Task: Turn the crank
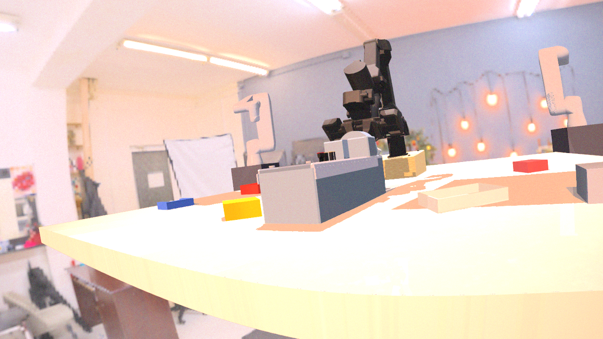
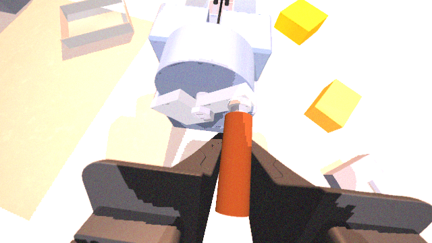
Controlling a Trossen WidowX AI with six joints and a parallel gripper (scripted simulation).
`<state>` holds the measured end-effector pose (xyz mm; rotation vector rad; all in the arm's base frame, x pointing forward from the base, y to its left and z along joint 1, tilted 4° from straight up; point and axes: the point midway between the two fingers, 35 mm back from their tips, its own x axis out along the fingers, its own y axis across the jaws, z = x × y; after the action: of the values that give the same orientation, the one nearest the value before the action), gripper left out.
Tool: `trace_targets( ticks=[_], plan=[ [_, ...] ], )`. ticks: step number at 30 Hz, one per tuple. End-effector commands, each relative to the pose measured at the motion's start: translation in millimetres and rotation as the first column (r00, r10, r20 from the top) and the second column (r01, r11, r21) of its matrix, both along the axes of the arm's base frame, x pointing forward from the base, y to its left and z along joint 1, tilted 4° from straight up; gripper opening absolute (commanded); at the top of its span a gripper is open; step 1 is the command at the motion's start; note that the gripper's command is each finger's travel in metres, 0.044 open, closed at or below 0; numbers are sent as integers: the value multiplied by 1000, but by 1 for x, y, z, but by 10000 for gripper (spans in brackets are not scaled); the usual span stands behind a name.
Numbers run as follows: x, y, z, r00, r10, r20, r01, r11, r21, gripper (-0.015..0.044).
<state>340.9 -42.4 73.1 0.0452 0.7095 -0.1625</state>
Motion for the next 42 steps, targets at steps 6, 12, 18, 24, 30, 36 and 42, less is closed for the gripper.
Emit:
trace_targets(
  ticks=[6, 12, 18, 24, 30, 36, 42],
  plan=[
    [0, 10, 10, 1000, 6, 13, -6, 1000, 5, 0],
    [1, 14, 12, 1000, 6, 13, -6, 1000, 6, 0],
    [2, 18, 13, 1000, 6, 13, -6, 1000, 6, 0],
    [2, 19, 12, 1000, 6, 13, -6, 1000, 6, 0],
    [2, 19, 12, 1000, 6, 13, -6, 1000, 6, 0],
    [2, 19, 12, 1000, 6, 13, -6, 1000, 6, 0],
    [2, 19, 11, 1000, 6, 13, -6, 1000, 6, 0]
  ],
)
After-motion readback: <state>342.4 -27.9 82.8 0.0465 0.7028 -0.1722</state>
